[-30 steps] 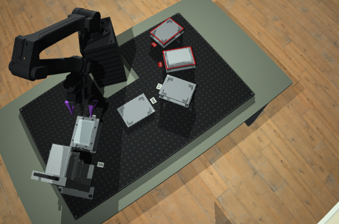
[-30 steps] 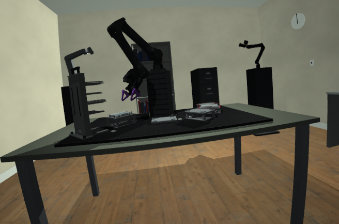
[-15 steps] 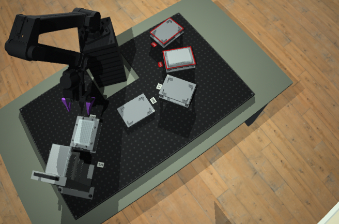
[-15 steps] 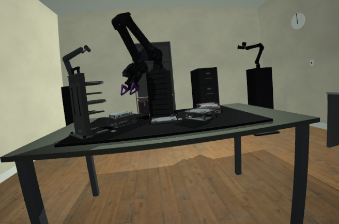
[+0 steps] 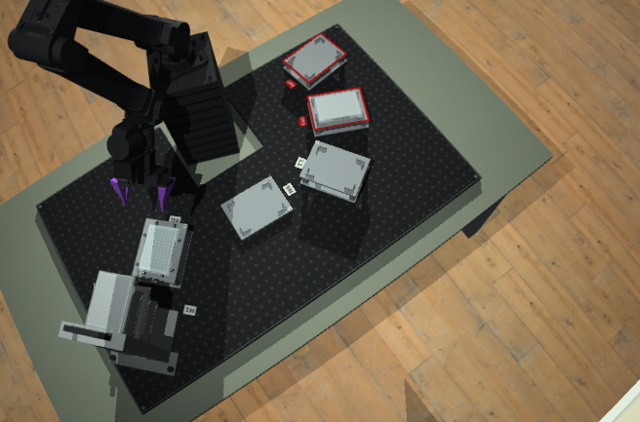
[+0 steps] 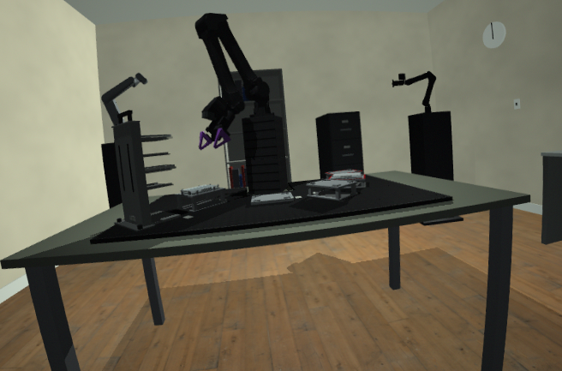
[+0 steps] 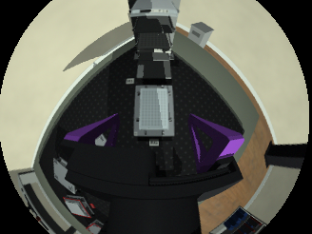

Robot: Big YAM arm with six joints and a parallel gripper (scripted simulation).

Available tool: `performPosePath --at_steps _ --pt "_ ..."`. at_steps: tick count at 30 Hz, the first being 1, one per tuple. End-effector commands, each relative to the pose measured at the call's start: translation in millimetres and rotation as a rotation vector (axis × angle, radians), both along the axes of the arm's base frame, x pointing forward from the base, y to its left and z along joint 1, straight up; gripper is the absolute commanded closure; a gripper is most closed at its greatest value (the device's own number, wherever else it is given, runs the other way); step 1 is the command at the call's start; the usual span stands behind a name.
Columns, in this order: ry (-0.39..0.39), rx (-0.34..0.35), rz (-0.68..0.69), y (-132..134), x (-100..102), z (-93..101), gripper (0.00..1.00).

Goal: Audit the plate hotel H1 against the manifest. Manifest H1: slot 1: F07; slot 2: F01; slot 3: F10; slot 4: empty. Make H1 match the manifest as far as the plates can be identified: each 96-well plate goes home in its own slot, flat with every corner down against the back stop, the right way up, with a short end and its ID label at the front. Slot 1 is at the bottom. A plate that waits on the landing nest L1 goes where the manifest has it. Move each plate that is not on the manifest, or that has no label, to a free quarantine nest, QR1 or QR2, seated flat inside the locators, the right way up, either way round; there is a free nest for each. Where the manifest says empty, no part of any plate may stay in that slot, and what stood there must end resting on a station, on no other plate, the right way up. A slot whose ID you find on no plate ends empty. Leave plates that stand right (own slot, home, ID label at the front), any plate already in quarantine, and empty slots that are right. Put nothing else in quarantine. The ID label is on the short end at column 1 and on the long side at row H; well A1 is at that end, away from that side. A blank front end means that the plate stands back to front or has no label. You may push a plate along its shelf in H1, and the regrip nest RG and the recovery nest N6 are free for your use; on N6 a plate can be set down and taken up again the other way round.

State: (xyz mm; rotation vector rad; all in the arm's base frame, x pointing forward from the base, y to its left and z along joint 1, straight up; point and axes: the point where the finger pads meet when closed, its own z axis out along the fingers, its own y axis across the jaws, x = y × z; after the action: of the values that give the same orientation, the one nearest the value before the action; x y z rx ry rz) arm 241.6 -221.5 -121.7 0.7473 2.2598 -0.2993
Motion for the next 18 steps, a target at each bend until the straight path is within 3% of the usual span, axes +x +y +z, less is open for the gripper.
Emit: performPosePath --at_steps 1,4,6,18 --pt "0.0 -0.011 0.003 -0.8 -3.4 13.3 0.0" --pt "0.0 -0.011 0.003 -1.0 -3.2 16.0 0.0" --pt "0.01 -0.028 0.063 0.9 13.7 17.6 0.0" --pt "0.144 -0.056 0.302 21.8 50.0 20.6 0.0"
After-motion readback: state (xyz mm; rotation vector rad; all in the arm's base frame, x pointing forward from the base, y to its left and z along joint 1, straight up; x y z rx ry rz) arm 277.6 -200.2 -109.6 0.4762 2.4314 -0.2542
